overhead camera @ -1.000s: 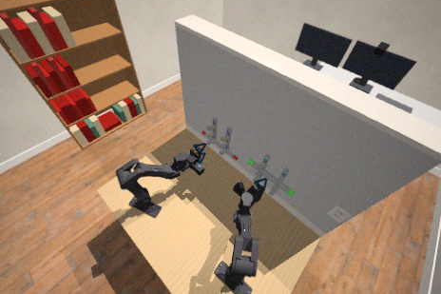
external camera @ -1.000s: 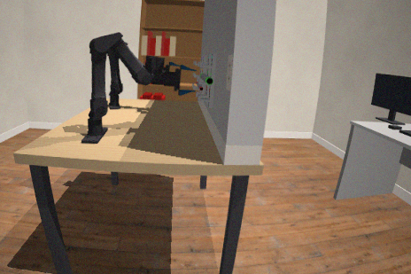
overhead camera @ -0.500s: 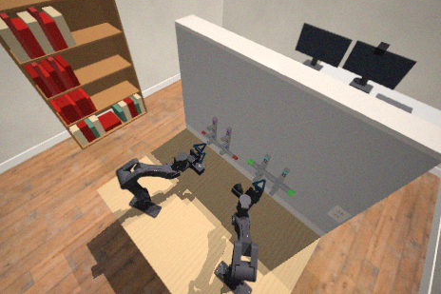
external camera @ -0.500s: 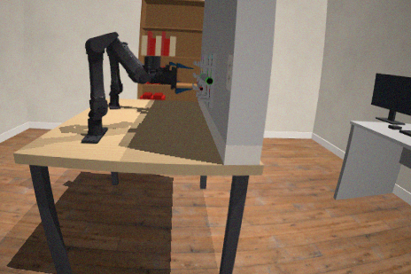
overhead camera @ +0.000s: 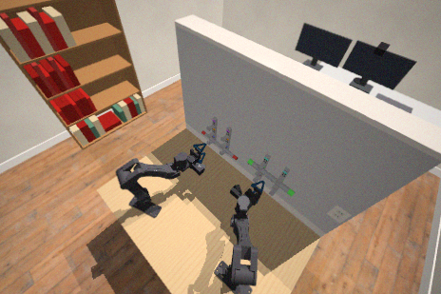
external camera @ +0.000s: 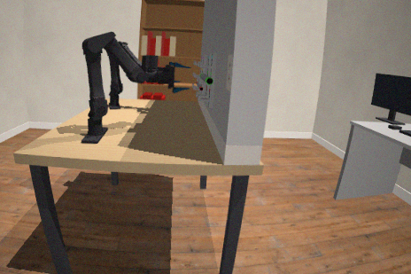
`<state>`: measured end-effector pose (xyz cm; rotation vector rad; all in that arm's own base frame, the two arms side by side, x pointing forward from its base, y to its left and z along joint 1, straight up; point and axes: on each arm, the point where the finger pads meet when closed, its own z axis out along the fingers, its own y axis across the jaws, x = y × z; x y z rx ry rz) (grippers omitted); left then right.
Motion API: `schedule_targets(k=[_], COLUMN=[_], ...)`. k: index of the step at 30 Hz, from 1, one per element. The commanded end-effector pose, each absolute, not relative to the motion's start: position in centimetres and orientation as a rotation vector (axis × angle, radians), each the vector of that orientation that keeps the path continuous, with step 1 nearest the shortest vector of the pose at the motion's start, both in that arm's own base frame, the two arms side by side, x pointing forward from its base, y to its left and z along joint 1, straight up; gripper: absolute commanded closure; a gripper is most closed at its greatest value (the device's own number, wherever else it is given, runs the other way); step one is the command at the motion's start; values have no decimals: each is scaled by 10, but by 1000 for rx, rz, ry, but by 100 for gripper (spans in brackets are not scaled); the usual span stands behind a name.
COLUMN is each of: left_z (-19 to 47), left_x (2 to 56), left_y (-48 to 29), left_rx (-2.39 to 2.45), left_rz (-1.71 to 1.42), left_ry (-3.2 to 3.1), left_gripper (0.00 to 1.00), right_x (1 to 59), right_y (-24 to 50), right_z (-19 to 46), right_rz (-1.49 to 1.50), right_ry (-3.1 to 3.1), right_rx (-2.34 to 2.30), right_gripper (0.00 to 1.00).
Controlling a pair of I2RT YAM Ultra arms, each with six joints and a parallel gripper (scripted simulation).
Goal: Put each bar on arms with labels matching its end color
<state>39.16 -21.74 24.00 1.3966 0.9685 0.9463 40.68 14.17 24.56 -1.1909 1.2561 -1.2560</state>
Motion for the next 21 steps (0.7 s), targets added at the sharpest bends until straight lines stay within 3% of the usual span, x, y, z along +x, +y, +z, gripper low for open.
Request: schedule_targets(k=[1,21], left_z=[255,255], left_x=[392,392], left_y=[-220,-220], left_rx=[1352,1352], left_rz=[953,953], left_ry=[953,953], left_gripper=[0,0], right_x=[400,391], right_y=[142,142], right_z=[254,254], right_rz=[-1252,-1252], right_ry=[1253,1253], right_rx=[-1173,-1173], right_gripper=[0,0])
